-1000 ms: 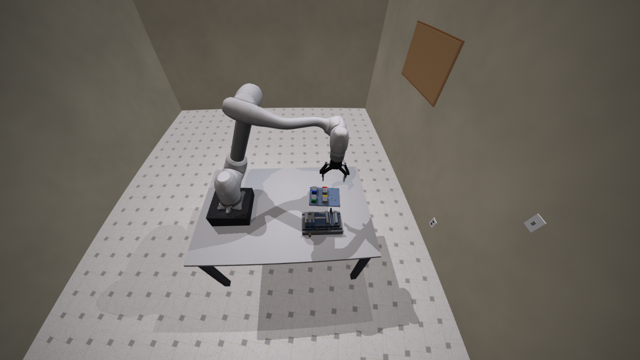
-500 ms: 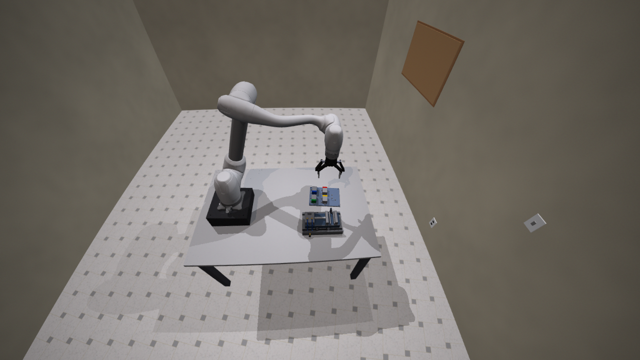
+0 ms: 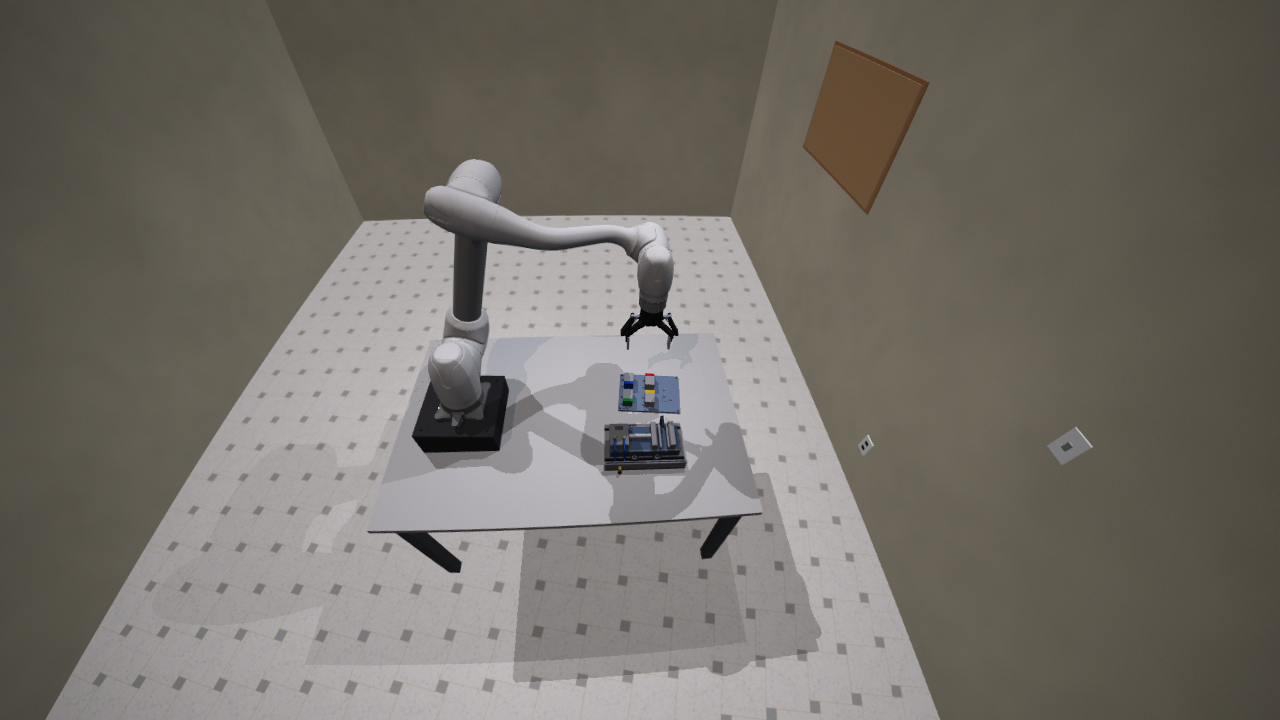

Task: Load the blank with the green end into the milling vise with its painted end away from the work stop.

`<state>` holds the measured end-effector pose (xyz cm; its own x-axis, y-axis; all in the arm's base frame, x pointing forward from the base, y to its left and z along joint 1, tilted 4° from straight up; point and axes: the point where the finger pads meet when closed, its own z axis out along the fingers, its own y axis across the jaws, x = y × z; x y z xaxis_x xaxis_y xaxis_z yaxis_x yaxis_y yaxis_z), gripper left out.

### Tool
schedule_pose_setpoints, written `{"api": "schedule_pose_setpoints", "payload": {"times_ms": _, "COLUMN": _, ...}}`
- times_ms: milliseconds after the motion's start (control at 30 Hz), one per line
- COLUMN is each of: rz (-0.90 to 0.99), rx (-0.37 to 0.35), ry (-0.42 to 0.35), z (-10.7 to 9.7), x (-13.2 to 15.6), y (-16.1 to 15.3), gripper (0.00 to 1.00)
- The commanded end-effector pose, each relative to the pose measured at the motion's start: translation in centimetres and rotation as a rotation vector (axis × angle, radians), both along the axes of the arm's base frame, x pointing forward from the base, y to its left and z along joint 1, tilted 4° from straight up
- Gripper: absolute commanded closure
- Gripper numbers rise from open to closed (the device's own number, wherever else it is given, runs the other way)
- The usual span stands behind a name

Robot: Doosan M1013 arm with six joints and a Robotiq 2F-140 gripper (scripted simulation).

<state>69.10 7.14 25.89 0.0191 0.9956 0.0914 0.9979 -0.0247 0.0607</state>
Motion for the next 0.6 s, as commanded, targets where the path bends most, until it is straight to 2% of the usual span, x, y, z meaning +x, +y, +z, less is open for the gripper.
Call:
{"api": "schedule_pose_setpoints", "payload": {"times_ms": 0, "rz": -0.071, "rx": -0.056, "ry": 0.007, "z": 0.0, "x": -0.1, "y": 0.2, "gripper": 0.00}}
{"api": "schedule_pose_setpoints", "payload": {"times_ms": 33, "rz": -0.004, "rx": -0.003, "ry": 0.000, "z": 0.0, "x": -0.3, "y": 0.3, "gripper": 0.00}}
{"api": "schedule_pose_setpoints", "payload": {"times_ms": 567, "rz": -0.071, "rx": -0.056, "ry": 0.007, "z": -0.4, "x": -2.8, "y": 3.8, "gripper": 0.00}}
